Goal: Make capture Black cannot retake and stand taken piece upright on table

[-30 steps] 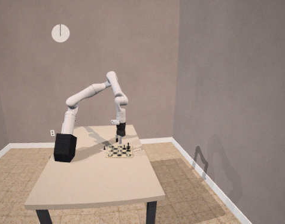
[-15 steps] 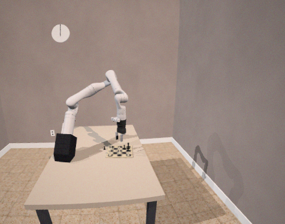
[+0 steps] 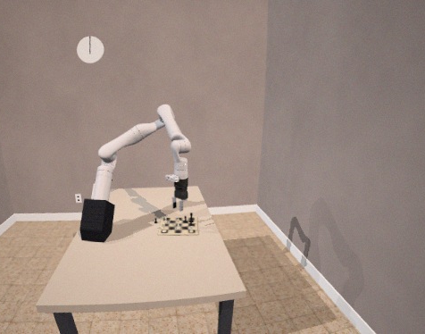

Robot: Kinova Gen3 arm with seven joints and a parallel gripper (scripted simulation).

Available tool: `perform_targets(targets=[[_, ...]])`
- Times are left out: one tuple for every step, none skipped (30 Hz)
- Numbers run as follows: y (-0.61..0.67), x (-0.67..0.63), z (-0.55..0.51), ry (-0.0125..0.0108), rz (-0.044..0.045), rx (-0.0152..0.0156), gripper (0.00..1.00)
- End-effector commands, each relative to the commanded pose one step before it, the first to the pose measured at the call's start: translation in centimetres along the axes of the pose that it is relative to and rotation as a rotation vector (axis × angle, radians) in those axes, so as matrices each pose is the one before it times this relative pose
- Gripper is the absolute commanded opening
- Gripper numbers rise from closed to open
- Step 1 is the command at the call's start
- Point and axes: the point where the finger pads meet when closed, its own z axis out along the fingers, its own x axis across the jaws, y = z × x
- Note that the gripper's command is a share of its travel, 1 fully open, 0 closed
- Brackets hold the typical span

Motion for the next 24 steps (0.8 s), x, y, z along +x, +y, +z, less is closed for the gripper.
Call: perform_targets(targets=[[0.018, -0.060, -0.090, -0.00186, 0.00005, -0.00093, 1.00], [0.000, 0.000, -0.014, 0.00000, 0.00000, 0.00000, 1.00], [0.000, 0.000, -0.035, 0.00000, 0.00000, 0.00000, 1.00], [0.000, 0.000, -0.063, 0.00000, 0.00000, -0.00001, 1.00], [0.000, 0.000, -0.097, 0.00000, 0.00000, 0.00000, 1.00], [0.000, 0.000, -0.133, 0.00000, 0.00000, 0.00000, 1.00], [0.000, 0.000, -0.171, 0.00000, 0.00001, 0.00001, 1.00], [0.001, 0.000, -0.208, 0.00000, -0.00001, -0.00001, 1.00], [-0.001, 0.001, -0.244, 0.00000, 0.00001, 0.00001, 1.00], [0.001, -0.001, -0.275, 0.00000, -0.00001, -0.00001, 1.00], [0.000, 0.000, -0.304, 0.00000, 0.00000, 0.00000, 1.00], [0.000, 0.000, -0.327, 0.00000, 0.00000, 0.00000, 1.00], [0.000, 0.000, -0.344, 0.00000, -0.00001, -0.00001, 1.00], [0.000, 0.000, 0.000, 0.00000, 0.00000, 0.00000, 1.00], [0.000, 0.000, 0.000, 0.00000, 0.00000, 0.00000, 1.00], [0.000, 0.000, -0.356, 0.00000, 0.00000, 0.00000, 1.00], [0.000, 0.000, -0.361, 0.00000, 0.00001, 0.00001, 1.00], [0.000, 0.000, -0.360, 0.00000, 0.00000, 0.00000, 1.00], [0.000, 0.000, -0.352, 0.00000, 0.00000, -0.00001, 1.00], [0.000, 0.000, -0.338, 0.00000, 0.00000, 0.00000, 1.00], [0.000, 0.000, -0.319, 0.00000, 0.00001, 0.00001, 1.00], [0.001, 0.000, -0.294, 0.00000, -0.00001, -0.00001, 1.00], [-0.001, 0.000, -0.266, 0.00000, 0.00001, 0.00001, 1.00], [0.000, 0.000, -0.233, 0.00000, -0.00001, -0.00001, 1.00]])
